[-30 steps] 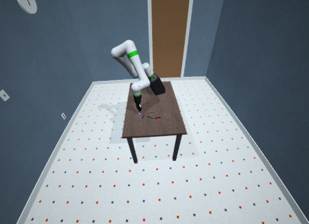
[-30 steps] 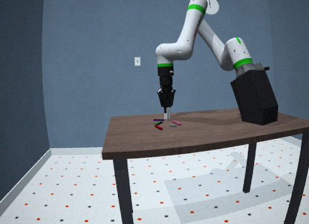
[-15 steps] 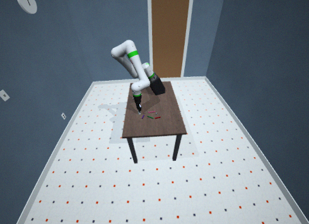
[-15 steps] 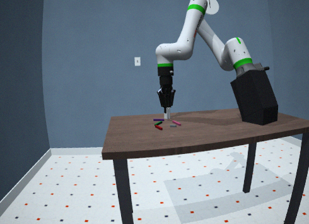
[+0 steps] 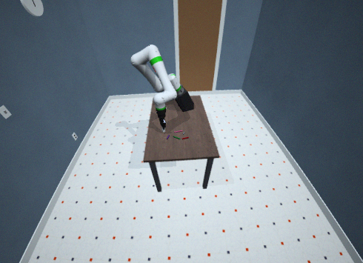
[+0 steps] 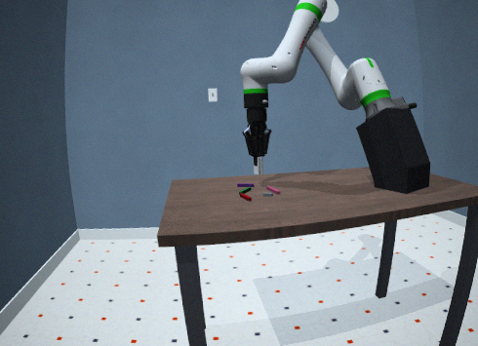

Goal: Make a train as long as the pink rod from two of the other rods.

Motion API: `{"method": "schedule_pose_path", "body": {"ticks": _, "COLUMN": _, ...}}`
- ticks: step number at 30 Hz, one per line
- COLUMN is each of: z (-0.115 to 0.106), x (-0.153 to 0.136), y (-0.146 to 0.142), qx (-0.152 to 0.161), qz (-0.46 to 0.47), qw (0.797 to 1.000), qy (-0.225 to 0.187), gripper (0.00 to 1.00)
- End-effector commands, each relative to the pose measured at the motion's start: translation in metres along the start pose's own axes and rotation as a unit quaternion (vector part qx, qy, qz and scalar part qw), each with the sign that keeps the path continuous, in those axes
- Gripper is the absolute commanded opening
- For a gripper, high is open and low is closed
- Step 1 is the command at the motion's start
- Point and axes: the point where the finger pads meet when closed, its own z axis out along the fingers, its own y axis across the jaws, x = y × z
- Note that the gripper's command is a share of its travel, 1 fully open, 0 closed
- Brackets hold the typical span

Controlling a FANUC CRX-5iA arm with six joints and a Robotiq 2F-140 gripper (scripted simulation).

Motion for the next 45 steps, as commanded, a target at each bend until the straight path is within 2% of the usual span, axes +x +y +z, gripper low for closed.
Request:
{"method": "schedule_pose_path", "body": {"ticks": 1, "z": -0.020, "x": 0.001, "y": 0.000, "qx": -0.001, "qz": 0.000, "qw": 1.000, "qy": 0.000, "gripper": 0.03}}
{"method": "schedule_pose_path", "body": {"ticks": 5, "z": -0.048, "x": 0.001, "y": 0.000, "qx": -0.001, "qz": 0.000, "qw": 1.000, "qy": 0.000, "gripper": 0.03}}
{"method": "schedule_pose_path", "body": {"ticks": 9, "z": -0.063, "x": 0.001, "y": 0.000, "qx": -0.001, "qz": 0.000, "qw": 1.000, "qy": 0.000, "gripper": 0.03}}
{"method": "schedule_pose_path", "body": {"ticks": 22, "z": -0.064, "x": -0.003, "y": -0.004, "qx": 0.000, "qz": -0.002, "qw": 1.000, "qy": -0.001, "gripper": 0.03}}
{"method": "schedule_pose_path", "body": {"ticks": 25, "z": -0.063, "x": -0.032, "y": -0.036, "qx": 0.001, "qz": -0.018, "qw": 1.000, "qy": -0.005, "gripper": 0.03}}
{"method": "schedule_pose_path", "body": {"ticks": 31, "z": -0.063, "x": -0.073, "y": -0.073, "qx": 0.002, "qz": -0.039, "qw": 0.999, "qy": -0.008, "gripper": 0.03}}
{"method": "schedule_pose_path", "body": {"ticks": 33, "z": -0.063, "x": -0.073, "y": -0.073, "qx": 0.002, "qz": -0.039, "qw": 0.999, "qy": -0.008, "gripper": 0.03}}
{"method": "schedule_pose_path", "body": {"ticks": 34, "z": -0.063, "x": -0.096, "y": -0.089, "qx": 0.002, "qz": -0.049, "qw": 0.999, "qy": -0.009, "gripper": 0.03}}
{"method": "schedule_pose_path", "body": {"ticks": 45, "z": -0.064, "x": -0.183, "y": -0.138, "qx": 0.000, "qz": -0.087, "qw": 0.996, "qy": -0.006, "gripper": 0.03}}
